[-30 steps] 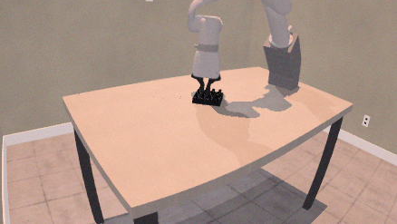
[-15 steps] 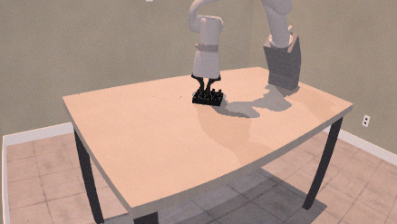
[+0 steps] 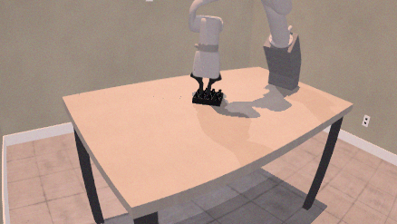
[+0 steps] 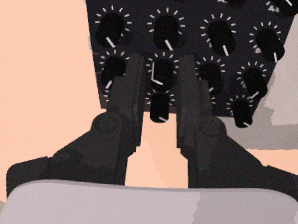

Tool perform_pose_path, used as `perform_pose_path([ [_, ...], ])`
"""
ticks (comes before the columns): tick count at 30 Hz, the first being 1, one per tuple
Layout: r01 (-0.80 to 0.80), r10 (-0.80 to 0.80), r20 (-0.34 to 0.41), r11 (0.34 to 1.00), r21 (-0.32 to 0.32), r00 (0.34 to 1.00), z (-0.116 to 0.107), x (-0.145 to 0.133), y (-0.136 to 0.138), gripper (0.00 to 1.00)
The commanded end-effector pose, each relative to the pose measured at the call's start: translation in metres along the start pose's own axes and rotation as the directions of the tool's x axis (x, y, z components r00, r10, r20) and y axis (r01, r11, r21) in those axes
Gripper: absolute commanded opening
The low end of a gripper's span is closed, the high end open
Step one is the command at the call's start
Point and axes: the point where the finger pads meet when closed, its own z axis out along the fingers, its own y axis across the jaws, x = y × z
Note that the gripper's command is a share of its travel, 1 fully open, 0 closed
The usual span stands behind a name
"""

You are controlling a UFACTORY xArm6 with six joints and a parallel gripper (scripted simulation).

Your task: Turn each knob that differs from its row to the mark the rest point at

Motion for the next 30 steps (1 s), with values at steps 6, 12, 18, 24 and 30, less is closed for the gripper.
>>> perform_pose_path([
  [6,0.000,0.000,0.001,1.000,0.001,1.000,0.000,0.000,0.000,0.19],
  [12,0.000,0.000,0.001,1.000,0.001,1.000,-0.001,0.000,0.000,0.19],
  [18,0.000,0.000,0.001,1.000,0.001,1.000,-0.008,0.000,0.000,0.19],
  [24,0.000,0.000,0.001,1.000,0.001,1.000,-0.021,0.000,0.000,0.19],
  [30,0.000,0.000,0.001,1.000,0.001,1.000,-0.033,0.000,0.000,0.19],
])
